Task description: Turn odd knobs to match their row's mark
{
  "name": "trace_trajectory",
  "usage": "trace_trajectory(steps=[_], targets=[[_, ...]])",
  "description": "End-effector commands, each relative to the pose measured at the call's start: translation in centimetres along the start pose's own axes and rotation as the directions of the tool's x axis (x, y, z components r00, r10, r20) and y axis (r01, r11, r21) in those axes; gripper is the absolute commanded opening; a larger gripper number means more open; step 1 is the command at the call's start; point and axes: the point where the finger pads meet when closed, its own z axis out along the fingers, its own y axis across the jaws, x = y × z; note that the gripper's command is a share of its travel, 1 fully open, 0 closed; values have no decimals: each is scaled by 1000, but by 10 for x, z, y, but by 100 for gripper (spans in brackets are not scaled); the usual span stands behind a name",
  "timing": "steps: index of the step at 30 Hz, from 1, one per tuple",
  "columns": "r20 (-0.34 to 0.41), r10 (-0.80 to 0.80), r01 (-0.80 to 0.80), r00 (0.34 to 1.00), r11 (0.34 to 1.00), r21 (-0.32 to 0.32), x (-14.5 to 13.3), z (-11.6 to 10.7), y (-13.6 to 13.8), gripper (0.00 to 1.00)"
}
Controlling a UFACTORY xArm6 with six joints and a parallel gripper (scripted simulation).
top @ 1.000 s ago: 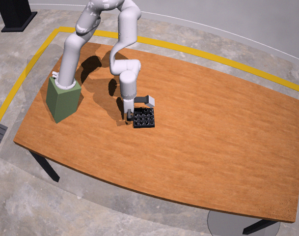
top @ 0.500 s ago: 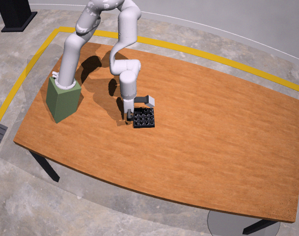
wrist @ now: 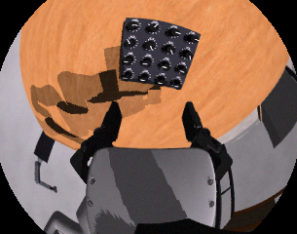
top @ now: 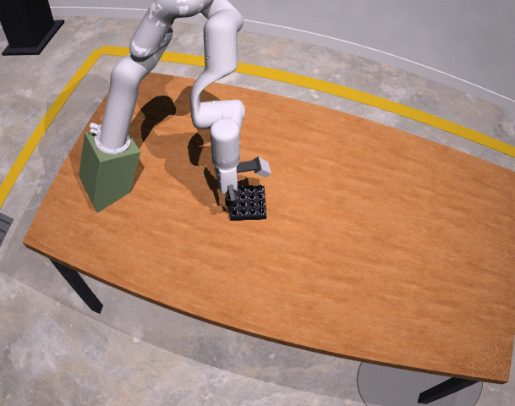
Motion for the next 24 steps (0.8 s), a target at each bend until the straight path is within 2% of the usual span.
trace_trajectory(steps=[1,8,15,17,18,24], targets=[[-7,-156,156,988,988,-1,10,-2,-2,100],[-7,-305,305,952,952,-1,19,-4,-4,100],[-7,-454,454,891,891,-2,29,-6,-7,100],[-7,-454,454,891,891,-2,29,-6,-7,100],[-7,-514,514,858,858,-2,33,-7,-9,100],[-7,-620,620,784,784,-3,40,-9,-11,100]])
